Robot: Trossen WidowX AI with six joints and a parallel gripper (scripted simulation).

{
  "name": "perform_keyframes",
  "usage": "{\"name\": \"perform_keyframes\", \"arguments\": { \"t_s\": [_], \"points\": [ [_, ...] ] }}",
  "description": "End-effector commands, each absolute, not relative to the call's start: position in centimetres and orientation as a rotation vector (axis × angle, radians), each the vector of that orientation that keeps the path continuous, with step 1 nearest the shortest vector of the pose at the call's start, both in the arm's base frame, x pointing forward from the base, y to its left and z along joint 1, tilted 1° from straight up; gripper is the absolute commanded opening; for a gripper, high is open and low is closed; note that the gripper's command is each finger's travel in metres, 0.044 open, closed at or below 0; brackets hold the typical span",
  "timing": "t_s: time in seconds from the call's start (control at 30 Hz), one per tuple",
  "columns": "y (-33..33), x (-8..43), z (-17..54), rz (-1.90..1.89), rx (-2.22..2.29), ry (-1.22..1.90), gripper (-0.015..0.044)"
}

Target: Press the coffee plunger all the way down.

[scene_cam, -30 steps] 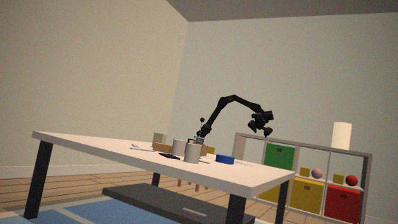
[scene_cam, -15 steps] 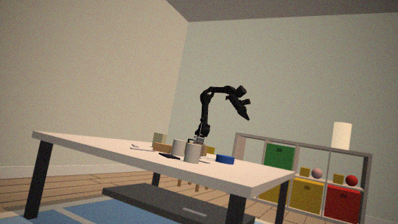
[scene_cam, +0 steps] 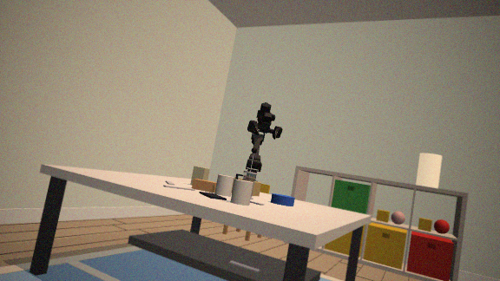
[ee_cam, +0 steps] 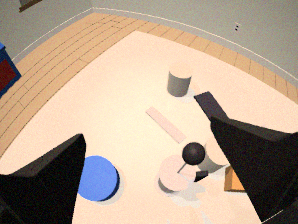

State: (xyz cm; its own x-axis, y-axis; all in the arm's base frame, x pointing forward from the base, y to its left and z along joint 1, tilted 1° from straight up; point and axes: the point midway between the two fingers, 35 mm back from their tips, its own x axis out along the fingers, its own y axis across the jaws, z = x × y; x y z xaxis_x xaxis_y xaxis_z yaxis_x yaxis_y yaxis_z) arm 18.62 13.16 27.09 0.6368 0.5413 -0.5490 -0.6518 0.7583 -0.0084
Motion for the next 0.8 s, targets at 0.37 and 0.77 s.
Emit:
{"name": "perform_keyframes", "arguments": {
  "t_s": [0.37, 0.77],
  "points": [
    [8.7, 19.2, 21.0, 0.433, -0.101, 0.513, 0.044],
    [9.1, 20.2, 20.2, 0.43, -0.099, 0.513, 0.044]
  ]
}}
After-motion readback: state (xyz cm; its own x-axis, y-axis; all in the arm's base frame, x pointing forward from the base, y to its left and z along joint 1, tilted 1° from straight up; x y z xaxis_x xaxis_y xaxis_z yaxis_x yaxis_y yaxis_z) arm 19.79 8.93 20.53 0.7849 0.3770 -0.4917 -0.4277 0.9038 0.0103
